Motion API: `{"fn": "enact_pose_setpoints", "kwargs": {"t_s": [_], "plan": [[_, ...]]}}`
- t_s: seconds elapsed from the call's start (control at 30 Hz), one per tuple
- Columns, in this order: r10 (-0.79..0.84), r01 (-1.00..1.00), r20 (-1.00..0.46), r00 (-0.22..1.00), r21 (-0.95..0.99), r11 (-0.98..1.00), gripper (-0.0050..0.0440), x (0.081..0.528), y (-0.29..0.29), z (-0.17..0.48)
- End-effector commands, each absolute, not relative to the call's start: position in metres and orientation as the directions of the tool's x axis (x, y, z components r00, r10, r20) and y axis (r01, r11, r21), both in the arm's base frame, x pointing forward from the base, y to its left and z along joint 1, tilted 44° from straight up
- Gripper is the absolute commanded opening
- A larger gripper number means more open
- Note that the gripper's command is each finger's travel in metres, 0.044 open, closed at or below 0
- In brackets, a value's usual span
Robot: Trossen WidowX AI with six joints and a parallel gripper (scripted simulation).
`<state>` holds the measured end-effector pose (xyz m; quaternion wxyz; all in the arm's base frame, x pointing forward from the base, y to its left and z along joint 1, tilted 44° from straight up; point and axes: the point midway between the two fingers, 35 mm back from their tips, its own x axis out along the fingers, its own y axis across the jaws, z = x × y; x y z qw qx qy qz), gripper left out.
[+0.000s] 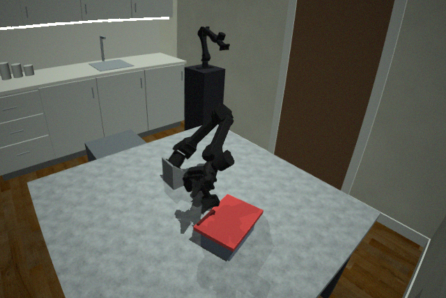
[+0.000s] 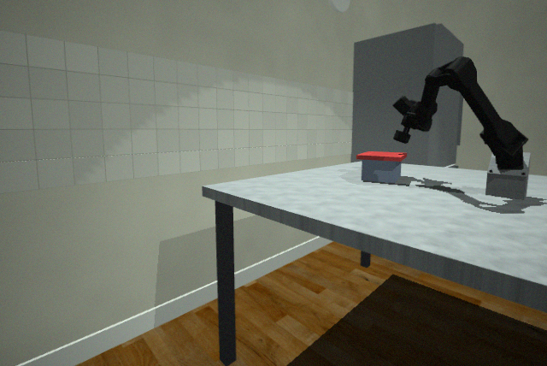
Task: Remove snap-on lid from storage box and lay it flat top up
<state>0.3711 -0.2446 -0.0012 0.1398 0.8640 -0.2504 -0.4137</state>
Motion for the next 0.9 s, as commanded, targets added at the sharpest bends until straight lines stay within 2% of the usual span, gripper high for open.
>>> {"fn": "enact_pose_setpoints", "kwargs": {"t_s": [0.0,0.53,0.6,0.7,0.77,0.87], "plan": [[-0.548,-0.317,-0.645,0.532,0.449,-0.836,0.04,0.371,-0.245,-0.001],[-0.548,-0.317,-0.645,0.532,0.449,-0.836,0.04,0.371,-0.245,-0.001],[-0.508,-0.245,-0.67,0.541,0.452,-0.858,0.0352,0.368,-0.243,-0.006],[-0.318,0.032,-0.754,0.574,0.409,-0.912,0.028,0.354,-0.231,-0.024],[-0.234,0.139,-0.775,0.587,0.381,-0.914,0.0235,0.348,-0.225,-0.029],[-0.122,0.283,-0.788,0.604,0.355,-0.891,0.0235,0.339,-0.215,-0.033]]}}
